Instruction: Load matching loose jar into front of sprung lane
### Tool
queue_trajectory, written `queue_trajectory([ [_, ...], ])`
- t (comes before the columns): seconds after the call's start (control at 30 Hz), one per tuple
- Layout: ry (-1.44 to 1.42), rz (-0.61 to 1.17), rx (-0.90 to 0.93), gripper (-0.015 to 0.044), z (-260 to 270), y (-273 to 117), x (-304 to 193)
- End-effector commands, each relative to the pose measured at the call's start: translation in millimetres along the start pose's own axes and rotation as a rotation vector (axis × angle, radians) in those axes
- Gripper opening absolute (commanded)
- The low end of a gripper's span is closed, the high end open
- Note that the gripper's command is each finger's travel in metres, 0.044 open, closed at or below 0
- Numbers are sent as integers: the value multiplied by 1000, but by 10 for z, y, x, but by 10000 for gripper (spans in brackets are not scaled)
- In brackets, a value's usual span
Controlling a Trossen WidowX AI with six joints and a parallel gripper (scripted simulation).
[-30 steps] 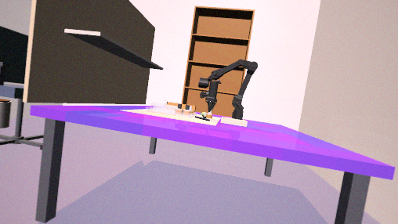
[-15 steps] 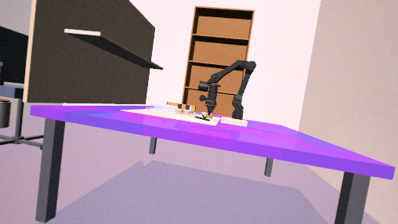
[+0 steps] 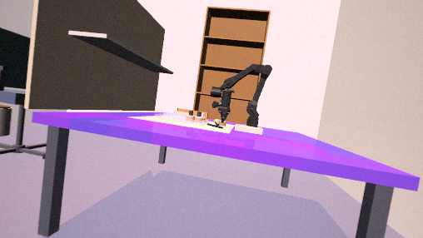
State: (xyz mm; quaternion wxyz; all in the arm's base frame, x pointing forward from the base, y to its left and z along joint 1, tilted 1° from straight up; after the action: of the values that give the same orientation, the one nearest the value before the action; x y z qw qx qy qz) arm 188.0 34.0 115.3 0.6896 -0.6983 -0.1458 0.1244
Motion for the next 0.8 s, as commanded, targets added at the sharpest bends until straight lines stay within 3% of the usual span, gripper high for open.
queue_trajectory([
  [0.0, -5, 0, -3, 92, -3, -1, 2],
  [0.13, 1, 3, -7, 0, -9, -79, 22],
  [0.77, -2, 0, -5, 0, -7, -928, 116],
])
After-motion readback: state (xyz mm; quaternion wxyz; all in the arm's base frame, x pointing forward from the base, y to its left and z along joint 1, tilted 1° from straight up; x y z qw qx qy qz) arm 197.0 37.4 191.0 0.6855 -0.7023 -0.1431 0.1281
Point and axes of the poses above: the point midway between the two fingers, 35 mm back from their tips, its own y axis out along the fingers, its own z axis across the jaws, x = y × z, the point moved 8 cm from there along -y, back along the fingers, and after that the axes turned 13 degrees about -y, right-handed, at the moved point
